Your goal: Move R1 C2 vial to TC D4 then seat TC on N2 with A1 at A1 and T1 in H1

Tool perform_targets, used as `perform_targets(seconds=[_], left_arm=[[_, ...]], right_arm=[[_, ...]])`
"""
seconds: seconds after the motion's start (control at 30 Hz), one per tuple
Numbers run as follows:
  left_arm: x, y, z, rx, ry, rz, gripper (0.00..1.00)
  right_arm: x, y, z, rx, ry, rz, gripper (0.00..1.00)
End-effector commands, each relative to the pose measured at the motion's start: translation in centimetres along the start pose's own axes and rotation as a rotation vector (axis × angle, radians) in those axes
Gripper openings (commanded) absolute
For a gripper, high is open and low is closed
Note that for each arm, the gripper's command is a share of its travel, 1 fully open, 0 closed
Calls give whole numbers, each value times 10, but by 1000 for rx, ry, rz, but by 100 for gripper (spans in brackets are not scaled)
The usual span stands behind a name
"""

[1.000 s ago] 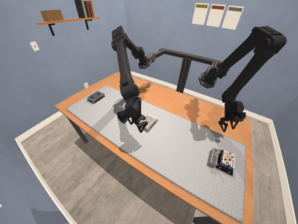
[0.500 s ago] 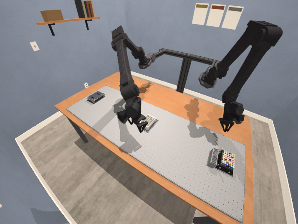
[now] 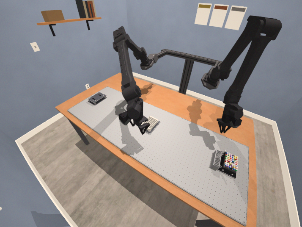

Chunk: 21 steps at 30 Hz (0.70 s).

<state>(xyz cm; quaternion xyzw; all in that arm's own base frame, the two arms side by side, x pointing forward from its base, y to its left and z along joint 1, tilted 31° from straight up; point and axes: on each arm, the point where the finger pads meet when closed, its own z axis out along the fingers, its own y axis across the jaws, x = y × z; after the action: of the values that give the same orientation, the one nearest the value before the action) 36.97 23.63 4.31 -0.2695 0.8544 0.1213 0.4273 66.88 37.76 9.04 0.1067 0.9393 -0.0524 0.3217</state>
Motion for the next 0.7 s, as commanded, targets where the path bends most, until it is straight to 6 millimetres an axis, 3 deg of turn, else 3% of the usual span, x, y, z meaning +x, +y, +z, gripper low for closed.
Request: perform_targets(seconds=[0.0,0.27,0.3,0.37,0.47,0.5,0.67], left_arm=[[-8,-16,-4,19,21,56,24],[-9,-39,-15,45,88,154,24],[-1,-42,-13,50,123,177,24],[-9,-49,-21,58,120,205,24],[7,-57,-30,56,145,185,24],[-9,-63,-30,65,132,226,24],[-9,-78,-44,85,181,311,24]], right_arm=[[-14,8,-13,-24,-24,14,100],[-14,8,-13,-24,-24,14,100],[-14,8,-13,-24,-24,14,100],[-14,8,-13,-24,-24,14,100],[-14,8,-13,-24,-24,14,100],[-14,8,-13,-24,-24,14,100],[-14,8,-13,-24,-24,14,100]])
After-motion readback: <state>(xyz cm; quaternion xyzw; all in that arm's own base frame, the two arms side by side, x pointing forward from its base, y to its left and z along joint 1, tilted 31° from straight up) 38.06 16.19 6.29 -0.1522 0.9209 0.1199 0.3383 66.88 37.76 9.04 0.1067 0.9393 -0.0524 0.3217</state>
